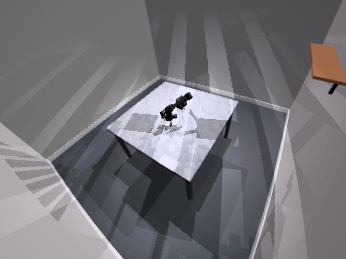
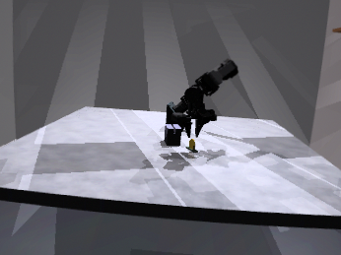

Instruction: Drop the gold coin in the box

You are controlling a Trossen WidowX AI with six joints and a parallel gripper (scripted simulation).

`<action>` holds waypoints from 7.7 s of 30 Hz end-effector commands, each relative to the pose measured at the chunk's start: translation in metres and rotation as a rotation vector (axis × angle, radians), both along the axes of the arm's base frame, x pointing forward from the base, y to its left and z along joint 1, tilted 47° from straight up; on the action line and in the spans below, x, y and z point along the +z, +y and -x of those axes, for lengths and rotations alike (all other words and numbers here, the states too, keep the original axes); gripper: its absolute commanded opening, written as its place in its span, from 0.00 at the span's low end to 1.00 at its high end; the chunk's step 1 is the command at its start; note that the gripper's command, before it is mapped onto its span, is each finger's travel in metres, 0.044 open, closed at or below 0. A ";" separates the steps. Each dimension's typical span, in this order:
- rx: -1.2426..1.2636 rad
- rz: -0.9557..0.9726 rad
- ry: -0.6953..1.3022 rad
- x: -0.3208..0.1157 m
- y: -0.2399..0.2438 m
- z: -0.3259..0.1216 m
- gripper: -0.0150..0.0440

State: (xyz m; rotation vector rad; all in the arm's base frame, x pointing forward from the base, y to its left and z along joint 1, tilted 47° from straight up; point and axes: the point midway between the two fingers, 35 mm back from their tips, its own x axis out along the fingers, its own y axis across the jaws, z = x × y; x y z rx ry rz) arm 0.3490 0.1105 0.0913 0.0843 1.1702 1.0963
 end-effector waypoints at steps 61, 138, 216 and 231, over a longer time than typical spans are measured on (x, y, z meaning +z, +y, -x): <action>-0.001 0.001 0.010 -0.001 -0.002 -0.001 0.25; -0.214 0.020 0.233 -0.021 -0.095 0.048 0.25; -0.222 0.012 0.232 -0.044 -0.100 0.070 0.25; -0.222 0.012 0.233 -0.048 -0.096 0.070 0.25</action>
